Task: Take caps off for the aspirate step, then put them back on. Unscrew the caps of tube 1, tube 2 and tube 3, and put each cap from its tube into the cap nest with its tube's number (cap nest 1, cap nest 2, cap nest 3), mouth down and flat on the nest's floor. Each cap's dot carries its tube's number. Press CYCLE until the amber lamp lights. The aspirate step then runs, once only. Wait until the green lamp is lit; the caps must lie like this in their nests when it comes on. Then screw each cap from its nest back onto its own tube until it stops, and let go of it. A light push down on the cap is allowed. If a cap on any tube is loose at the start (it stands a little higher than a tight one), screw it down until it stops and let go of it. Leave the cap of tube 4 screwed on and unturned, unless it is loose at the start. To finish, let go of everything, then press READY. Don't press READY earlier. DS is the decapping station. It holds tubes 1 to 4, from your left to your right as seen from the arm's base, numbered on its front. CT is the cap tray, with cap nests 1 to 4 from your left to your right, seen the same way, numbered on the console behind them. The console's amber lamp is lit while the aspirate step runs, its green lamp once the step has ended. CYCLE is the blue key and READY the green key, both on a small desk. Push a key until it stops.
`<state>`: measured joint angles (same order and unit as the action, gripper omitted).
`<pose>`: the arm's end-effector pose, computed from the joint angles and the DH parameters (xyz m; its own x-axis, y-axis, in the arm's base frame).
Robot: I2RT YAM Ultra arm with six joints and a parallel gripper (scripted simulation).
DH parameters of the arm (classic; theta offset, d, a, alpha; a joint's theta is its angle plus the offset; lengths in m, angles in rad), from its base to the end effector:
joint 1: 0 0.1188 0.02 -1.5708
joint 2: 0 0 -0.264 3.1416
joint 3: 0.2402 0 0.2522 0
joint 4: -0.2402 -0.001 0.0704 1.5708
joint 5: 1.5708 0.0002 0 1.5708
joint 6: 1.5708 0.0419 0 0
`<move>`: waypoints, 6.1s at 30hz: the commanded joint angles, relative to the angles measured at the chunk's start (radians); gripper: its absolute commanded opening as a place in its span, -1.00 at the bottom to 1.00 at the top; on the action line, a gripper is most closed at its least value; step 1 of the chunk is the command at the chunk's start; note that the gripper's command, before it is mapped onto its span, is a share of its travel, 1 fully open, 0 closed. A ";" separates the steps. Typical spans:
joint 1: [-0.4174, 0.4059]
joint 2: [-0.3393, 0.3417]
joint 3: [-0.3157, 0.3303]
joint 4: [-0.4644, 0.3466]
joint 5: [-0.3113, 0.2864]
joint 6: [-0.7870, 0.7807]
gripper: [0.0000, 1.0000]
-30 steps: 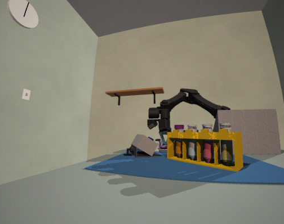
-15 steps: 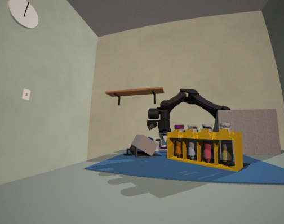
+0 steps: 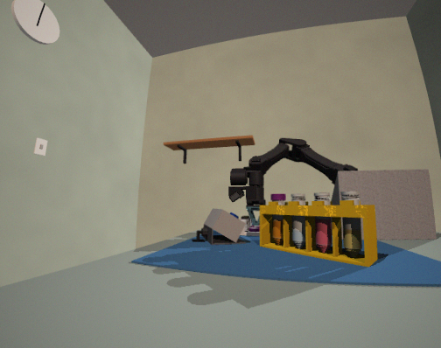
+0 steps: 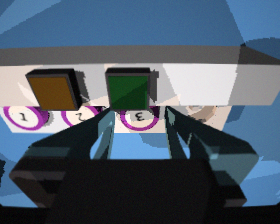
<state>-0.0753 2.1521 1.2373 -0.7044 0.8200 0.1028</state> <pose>0.3537 -0.0564 0.0831 -0.9891 0.1448 -0.0268 0.1182 0.6716 -0.7314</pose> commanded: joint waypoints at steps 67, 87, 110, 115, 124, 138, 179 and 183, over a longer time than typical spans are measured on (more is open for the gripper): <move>0.278 -0.038 0.354 -0.658 -0.050 0.381 -0.06; 0.278 -0.038 0.354 -0.658 -0.050 0.381 -0.06; 0.278 -0.038 0.354 -0.658 -0.050 0.381 -0.06; 0.278 -0.038 0.354 -0.658 -0.050 0.381 -0.06; 0.313 0.048 0.373 -0.622 -0.062 0.094 -1.00; 0.399 0.321 0.518 -0.565 -0.095 0.105 -1.00; 0.502 0.799 1.034 -0.679 -0.141 0.224 -1.00; 0.502 0.799 1.035 -0.679 -0.141 0.224 -1.00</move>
<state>0.3977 2.9604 2.2597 -1.3838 0.6796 0.3264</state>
